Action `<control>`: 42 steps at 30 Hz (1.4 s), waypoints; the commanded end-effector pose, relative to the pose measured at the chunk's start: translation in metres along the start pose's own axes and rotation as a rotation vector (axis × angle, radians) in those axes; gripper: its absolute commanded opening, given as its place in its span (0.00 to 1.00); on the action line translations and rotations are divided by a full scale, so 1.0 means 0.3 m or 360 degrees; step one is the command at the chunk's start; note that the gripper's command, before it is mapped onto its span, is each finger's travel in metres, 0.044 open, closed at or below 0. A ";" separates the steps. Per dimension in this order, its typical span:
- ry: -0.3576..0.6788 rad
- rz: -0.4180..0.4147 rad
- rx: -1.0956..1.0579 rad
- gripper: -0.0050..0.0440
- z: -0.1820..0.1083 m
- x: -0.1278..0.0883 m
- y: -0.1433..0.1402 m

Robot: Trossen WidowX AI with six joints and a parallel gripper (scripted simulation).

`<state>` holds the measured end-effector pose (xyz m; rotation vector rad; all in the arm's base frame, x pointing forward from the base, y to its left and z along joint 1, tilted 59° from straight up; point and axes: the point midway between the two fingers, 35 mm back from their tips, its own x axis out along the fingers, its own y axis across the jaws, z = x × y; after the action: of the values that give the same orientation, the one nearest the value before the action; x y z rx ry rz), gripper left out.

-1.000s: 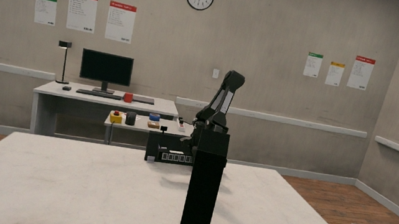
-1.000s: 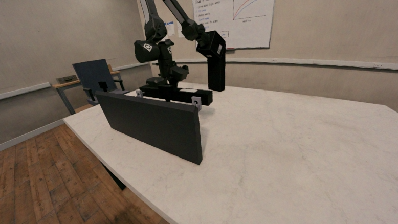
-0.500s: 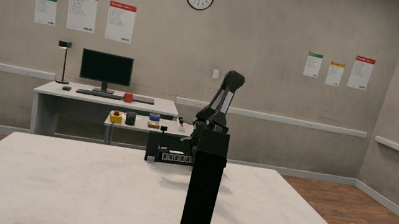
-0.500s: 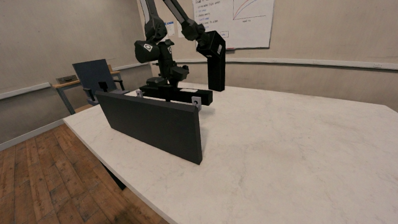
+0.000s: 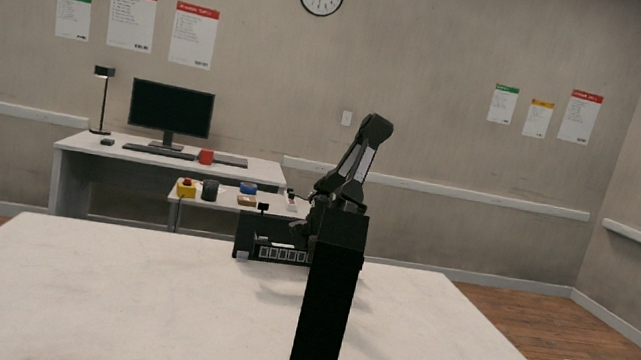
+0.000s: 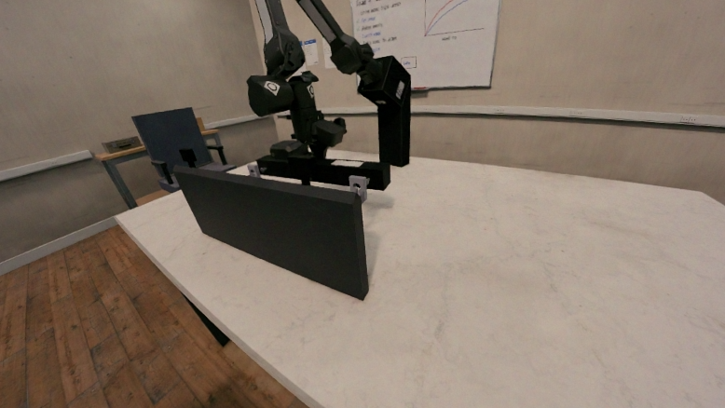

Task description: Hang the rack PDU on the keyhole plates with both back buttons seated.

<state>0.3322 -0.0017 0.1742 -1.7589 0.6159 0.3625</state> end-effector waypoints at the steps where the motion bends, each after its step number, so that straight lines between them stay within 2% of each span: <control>1: 0.0015 -0.0090 0.0034 0.00 -0.021 -0.045 -0.049; 42: 0.0019 -0.0090 0.0034 0.00 -0.016 -0.021 -0.049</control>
<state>0.3359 -0.0019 0.1833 -1.7563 0.5885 0.3260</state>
